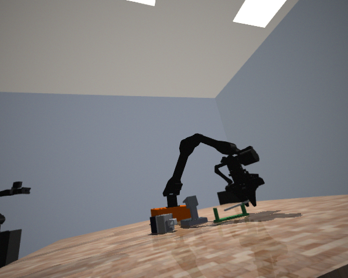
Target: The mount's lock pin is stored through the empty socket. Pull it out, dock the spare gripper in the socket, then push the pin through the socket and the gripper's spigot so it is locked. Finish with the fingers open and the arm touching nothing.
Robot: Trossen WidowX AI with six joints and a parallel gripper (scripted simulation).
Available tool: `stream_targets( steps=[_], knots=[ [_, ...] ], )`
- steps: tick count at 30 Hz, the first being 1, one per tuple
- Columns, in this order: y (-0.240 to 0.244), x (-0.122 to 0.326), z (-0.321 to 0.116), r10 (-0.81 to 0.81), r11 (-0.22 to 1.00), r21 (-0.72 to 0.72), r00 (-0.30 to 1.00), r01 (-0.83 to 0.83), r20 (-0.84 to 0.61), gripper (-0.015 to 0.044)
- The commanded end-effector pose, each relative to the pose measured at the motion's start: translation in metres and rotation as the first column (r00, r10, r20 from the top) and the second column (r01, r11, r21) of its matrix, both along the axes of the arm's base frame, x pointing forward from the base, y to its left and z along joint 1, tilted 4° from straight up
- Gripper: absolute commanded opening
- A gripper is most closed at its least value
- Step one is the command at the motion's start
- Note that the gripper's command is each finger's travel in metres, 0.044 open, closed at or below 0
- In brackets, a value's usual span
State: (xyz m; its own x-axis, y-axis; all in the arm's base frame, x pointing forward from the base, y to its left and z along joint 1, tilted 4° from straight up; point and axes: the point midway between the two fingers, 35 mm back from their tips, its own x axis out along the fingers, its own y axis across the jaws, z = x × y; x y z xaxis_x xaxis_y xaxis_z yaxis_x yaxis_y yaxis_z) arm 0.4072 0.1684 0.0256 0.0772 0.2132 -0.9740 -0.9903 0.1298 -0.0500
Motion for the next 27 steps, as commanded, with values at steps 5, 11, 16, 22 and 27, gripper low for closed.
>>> stream_targets(
  steps=[5,11,16,22,27],
  knots=[
    [-0.001,-0.002,0.019,-0.001,1.000,0.000,1.000,0.001,-0.001,0.0200],
    [-0.002,-0.002,0.034,-0.001,1.000,0.000,1.000,0.001,0.000,0.0200],
    [-0.003,-0.003,0.046,-0.002,1.000,0.000,1.000,0.002,-0.001,0.0200],
    [-0.003,-0.004,0.060,-0.003,1.000,-0.001,1.000,0.003,-0.001,0.0200],
    [-0.004,-0.005,0.071,-0.004,1.000,-0.001,1.000,0.004,-0.002,0.0200]
  ],
)
